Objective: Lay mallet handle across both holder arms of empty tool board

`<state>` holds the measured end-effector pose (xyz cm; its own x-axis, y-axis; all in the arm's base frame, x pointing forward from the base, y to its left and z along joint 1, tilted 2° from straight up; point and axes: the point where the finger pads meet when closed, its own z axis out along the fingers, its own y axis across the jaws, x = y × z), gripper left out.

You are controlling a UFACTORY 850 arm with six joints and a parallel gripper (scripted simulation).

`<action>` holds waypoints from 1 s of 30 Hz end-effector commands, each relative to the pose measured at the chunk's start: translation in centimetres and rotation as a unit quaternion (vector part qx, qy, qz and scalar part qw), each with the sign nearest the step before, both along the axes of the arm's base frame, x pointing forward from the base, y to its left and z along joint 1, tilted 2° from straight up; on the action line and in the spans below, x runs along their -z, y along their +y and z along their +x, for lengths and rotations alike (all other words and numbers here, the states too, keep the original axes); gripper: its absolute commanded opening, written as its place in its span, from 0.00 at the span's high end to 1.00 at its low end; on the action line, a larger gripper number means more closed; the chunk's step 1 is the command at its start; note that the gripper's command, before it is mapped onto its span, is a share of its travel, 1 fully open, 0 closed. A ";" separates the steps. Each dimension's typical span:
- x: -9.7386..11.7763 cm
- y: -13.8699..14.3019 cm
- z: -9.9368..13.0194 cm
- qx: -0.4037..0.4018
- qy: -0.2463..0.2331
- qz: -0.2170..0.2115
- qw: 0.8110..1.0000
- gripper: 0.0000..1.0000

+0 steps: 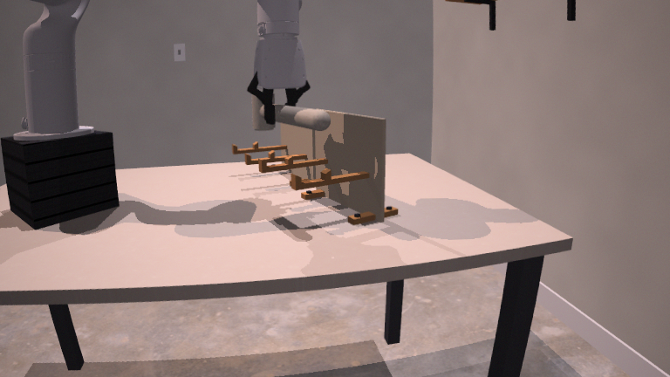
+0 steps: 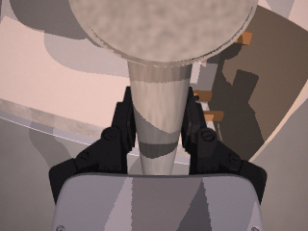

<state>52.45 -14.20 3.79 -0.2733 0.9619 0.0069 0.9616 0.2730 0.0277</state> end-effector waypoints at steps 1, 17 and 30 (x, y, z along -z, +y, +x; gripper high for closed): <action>2.6 0.0 0.0 -0.001 0.000 0.000 1.000 1.00; 8.3 0.1 0.0 -0.001 0.000 0.000 1.000 1.00; 9.4 0.1 0.2 -0.001 0.000 0.001 1.000 1.00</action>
<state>52.52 -14.02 -5.64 -0.2747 0.9615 0.0089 0.9612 0.2744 0.0261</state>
